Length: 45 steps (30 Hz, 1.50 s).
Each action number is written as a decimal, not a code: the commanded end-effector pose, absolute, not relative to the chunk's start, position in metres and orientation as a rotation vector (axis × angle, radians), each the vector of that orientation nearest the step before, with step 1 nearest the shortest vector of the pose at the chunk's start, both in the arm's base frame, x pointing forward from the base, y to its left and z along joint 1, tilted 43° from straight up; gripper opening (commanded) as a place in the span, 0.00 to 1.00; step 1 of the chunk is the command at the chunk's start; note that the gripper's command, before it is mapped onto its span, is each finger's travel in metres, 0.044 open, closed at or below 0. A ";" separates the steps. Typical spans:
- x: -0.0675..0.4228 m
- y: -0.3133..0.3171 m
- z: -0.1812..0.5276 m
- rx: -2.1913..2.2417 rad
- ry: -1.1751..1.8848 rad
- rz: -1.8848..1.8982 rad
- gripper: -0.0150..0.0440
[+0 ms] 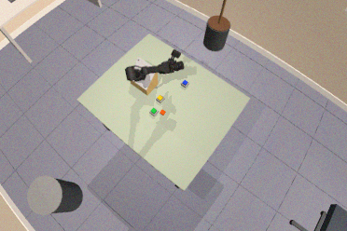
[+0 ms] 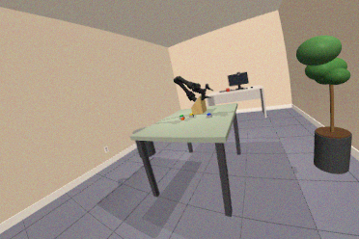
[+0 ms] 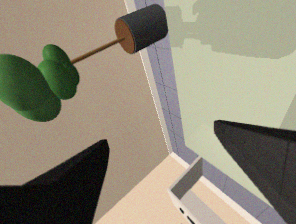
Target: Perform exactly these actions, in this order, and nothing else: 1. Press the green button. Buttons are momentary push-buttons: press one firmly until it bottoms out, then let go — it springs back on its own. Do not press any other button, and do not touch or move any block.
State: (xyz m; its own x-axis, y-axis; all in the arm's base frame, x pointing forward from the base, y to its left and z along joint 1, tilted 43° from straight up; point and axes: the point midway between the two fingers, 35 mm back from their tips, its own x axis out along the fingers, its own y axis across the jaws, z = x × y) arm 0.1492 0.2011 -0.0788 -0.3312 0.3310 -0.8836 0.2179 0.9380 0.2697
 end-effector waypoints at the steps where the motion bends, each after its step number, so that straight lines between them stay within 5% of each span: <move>1: 0.152 0.199 -0.078 0.392 1.914 0.116 0.93; 10: 0.239 0.041 -0.008 -0.035 1.547 -0.242 0.93; 18: 0.215 -0.105 0.095 -0.468 1.497 -0.639 0.93; 24: 0.210 -0.114 0.104 -0.501 1.503 -0.670 0.93; 38: 0.206 -0.156 0.059 -0.503 1.502 -0.673 0.31; 45: 0.206 -0.156 0.059 -0.503 1.502 -0.673 0.29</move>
